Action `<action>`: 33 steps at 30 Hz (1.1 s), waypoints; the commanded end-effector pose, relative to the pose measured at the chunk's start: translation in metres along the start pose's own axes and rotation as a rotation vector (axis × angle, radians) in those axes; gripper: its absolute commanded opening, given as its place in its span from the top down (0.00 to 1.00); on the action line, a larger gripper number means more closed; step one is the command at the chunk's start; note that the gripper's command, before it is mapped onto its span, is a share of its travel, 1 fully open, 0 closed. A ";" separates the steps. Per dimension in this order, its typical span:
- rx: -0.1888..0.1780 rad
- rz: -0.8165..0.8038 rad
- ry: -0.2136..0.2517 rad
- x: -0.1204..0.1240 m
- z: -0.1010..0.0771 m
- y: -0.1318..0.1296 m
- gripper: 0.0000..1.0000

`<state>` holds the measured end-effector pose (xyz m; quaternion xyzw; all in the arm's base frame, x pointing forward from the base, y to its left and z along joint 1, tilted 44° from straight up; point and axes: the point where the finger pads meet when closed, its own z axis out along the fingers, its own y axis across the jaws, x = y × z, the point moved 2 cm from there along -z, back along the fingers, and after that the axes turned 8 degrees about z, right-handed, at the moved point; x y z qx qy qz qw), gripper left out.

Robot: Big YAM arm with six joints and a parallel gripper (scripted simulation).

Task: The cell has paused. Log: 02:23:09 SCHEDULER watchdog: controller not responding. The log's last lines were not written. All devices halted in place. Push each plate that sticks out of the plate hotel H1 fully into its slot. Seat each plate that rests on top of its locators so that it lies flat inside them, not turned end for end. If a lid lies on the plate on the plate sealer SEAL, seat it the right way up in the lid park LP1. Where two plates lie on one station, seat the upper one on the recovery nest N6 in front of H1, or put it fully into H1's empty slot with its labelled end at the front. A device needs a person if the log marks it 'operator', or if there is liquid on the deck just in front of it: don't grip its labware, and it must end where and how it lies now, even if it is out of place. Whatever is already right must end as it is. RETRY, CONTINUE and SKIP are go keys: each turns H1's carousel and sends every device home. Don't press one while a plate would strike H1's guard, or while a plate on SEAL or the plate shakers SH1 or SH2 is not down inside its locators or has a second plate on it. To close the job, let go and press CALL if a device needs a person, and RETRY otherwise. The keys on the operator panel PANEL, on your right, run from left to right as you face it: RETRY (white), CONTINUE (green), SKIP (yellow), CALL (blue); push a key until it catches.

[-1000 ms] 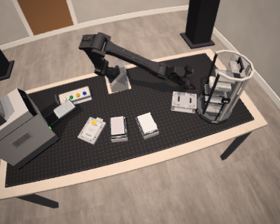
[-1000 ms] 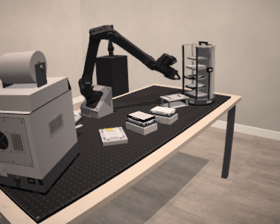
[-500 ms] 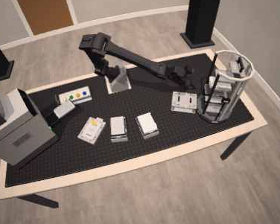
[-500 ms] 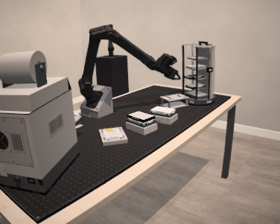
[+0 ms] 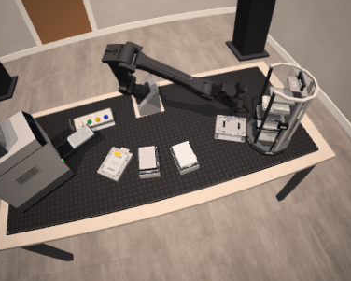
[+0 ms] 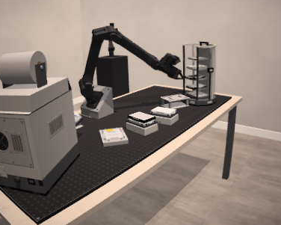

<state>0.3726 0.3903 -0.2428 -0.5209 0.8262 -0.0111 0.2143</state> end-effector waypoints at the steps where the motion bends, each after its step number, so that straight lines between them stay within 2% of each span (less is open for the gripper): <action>1: 0.000 -0.007 -0.029 -0.027 0.010 0.007 1.00; 22: 0.001 -0.006 -0.029 -0.039 0.032 0.008 1.00; 33: 0.002 -0.004 -0.030 -0.039 0.032 0.007 1.00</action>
